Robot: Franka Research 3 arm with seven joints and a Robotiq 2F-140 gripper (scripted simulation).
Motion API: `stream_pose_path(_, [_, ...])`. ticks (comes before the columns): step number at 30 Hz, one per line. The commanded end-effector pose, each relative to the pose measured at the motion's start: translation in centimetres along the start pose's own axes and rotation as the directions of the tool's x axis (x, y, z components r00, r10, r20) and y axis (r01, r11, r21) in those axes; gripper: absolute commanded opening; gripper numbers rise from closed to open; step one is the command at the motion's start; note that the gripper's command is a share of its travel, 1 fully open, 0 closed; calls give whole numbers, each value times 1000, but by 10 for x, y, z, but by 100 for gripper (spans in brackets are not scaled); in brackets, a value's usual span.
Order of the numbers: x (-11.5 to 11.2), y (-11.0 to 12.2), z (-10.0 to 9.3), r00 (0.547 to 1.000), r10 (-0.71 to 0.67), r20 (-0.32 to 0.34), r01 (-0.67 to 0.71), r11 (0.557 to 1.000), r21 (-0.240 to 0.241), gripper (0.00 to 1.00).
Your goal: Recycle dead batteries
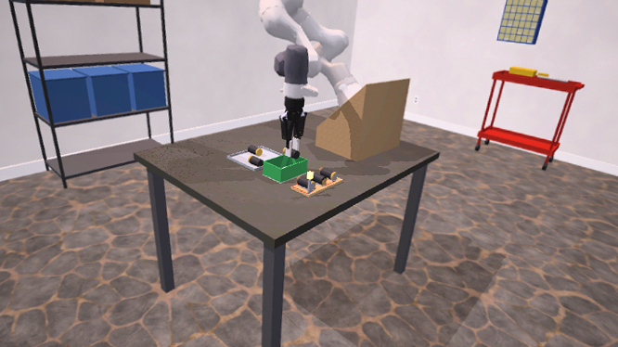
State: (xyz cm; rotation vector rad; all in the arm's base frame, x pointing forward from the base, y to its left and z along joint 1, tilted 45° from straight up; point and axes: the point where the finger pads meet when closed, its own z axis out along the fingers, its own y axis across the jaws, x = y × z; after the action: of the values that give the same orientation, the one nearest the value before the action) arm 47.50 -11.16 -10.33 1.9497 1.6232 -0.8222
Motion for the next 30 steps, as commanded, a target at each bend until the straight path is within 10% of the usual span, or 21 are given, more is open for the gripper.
stream_pose_path(1, [1,3,-1,1000,2,-2,-2,1000,-7,16])
stream_pose_path(30, [4,5,-1,1000,-19,-2,19,1000,-7,16])
